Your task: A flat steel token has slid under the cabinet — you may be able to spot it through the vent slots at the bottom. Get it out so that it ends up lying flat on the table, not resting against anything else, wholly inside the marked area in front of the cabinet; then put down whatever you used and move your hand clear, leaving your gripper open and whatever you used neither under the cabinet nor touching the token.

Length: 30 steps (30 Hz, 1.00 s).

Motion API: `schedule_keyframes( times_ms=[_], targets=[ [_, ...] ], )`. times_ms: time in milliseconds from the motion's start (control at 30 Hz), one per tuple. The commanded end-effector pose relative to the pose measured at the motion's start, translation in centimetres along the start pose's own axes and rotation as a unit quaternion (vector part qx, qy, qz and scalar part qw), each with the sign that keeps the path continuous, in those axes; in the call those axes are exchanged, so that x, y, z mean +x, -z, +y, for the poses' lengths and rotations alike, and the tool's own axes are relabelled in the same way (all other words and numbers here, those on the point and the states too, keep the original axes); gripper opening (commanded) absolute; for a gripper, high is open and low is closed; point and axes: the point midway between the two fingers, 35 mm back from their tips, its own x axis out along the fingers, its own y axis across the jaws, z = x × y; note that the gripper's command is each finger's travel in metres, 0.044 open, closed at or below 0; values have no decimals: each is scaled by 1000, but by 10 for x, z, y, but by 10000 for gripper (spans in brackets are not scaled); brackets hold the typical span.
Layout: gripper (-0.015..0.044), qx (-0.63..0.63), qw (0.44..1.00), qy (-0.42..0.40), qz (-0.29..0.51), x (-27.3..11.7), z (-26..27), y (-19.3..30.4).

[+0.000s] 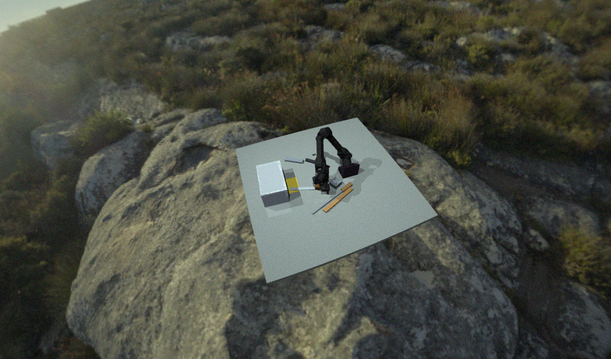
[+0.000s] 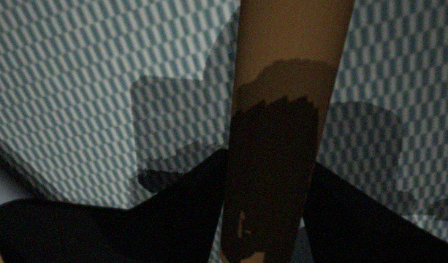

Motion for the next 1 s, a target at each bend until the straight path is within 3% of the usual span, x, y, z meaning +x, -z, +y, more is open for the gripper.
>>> schedule_keyframes(
  times_ms=[0,67,333,500,600,967],
  targets=[
    [0,-2,1000,-3,-1,-2,7,1],
    [0,-2,1000,-3,-1,-2,7,1],
    [200,0,1000,0,0,0,3,1],
    [200,0,1000,0,0,0,3,1],
    [270,0,1000,-3,-1,0,3,1],
    [270,2,1000,-3,-1,1,4,0]
  ],
)
